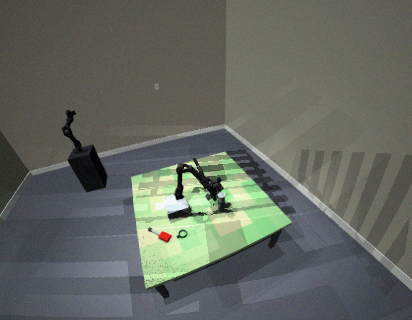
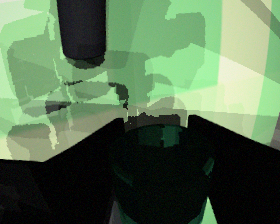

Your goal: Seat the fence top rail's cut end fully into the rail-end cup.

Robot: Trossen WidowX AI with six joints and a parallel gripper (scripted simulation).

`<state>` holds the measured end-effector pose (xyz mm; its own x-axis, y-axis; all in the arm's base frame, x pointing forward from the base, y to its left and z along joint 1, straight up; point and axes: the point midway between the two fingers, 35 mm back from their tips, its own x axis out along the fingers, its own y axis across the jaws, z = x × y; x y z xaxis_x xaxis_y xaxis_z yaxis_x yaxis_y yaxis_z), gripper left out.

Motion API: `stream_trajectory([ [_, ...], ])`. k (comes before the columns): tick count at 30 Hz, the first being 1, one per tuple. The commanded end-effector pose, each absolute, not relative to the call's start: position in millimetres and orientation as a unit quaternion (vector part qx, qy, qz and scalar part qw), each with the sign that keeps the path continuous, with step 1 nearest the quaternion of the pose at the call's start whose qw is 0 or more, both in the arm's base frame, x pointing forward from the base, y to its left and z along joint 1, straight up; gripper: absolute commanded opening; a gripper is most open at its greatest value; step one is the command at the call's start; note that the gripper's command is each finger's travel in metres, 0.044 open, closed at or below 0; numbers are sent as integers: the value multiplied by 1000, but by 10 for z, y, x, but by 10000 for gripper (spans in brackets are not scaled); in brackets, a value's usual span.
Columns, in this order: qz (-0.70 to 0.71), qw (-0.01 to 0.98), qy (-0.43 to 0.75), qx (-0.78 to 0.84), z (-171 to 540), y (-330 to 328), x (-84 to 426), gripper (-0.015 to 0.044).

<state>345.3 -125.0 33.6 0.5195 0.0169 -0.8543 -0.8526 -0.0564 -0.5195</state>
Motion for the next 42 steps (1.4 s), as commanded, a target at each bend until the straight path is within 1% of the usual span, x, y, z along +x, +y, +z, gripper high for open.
stream_trajectory([
  [1,366,598,327,-634,335,-1257,3437,0],
  [16,367,599,325,-633,335,-1252,3438,0],
  [26,367,599,325,-633,341,-1246,3438,263],
  [33,365,600,327,-632,529,-1054,3436,440],
  [38,363,601,329,-631,705,-869,3411,440],
  [42,363,604,327,-630,701,-867,3426,440],
])
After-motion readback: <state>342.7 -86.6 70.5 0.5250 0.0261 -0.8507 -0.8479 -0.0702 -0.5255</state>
